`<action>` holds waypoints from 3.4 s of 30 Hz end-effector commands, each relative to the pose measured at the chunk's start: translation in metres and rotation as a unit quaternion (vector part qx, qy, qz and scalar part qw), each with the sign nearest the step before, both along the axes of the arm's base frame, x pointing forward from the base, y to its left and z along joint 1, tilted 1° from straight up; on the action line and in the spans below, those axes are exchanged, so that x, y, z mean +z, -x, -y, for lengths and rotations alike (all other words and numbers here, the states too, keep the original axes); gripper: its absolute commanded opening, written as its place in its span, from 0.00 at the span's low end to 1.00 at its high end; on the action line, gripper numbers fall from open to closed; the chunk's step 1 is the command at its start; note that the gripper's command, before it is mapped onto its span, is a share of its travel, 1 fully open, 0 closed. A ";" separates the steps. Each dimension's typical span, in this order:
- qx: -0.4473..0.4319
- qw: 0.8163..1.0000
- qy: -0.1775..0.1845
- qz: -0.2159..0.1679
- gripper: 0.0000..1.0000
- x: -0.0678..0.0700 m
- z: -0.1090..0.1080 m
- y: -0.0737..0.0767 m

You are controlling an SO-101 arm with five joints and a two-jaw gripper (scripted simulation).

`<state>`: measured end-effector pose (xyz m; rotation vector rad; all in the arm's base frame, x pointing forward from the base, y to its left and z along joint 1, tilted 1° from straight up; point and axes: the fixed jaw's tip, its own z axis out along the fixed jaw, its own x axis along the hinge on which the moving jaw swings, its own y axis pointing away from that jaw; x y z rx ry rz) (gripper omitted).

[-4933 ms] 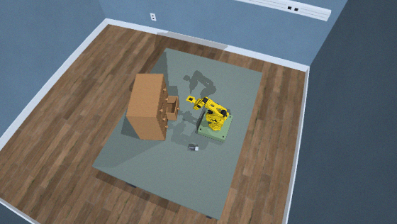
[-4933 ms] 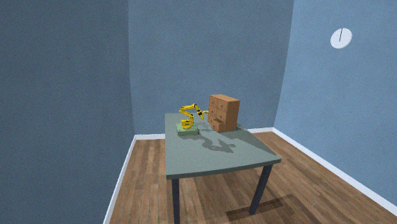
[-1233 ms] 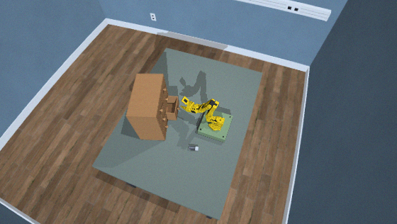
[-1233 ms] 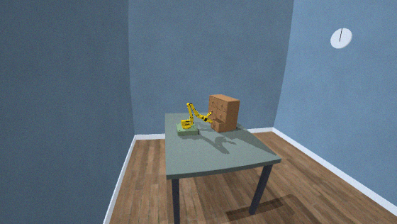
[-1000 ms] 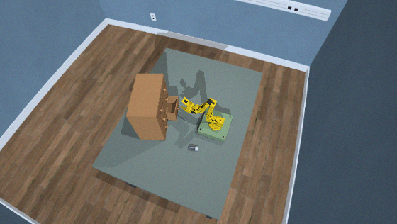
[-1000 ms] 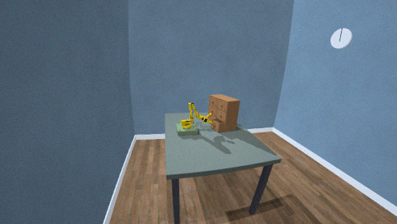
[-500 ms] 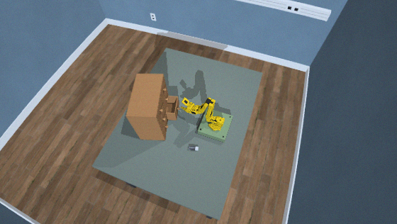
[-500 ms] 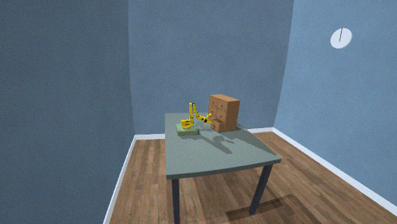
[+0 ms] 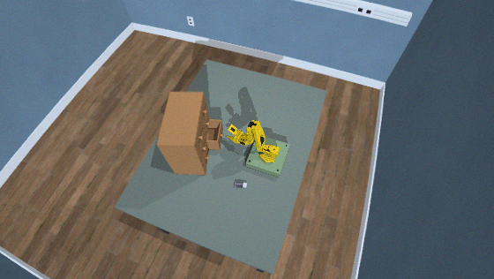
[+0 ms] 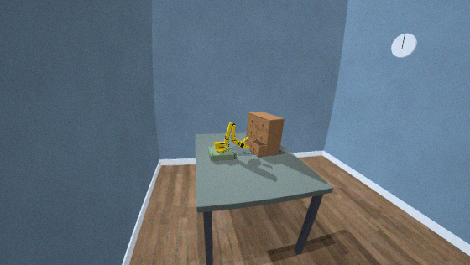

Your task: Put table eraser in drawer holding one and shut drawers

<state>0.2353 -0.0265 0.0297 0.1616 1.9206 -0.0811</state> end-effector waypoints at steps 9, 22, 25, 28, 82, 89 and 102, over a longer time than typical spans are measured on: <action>0.005 1.000 0.003 0.007 0.21 0.001 -0.002 -0.001; 0.006 1.000 0.003 0.007 0.21 0.000 -0.002 -0.001; 0.007 1.000 0.003 0.007 0.21 0.000 -0.003 -0.002; 0.008 1.000 0.003 0.007 0.21 0.000 -0.003 -0.002; 0.028 1.000 0.004 0.007 0.21 -0.016 -0.010 -0.029; 0.032 0.999 0.004 0.007 0.21 -0.019 -0.012 -0.034; 0.032 0.999 0.004 0.007 0.21 -0.020 -0.012 -0.034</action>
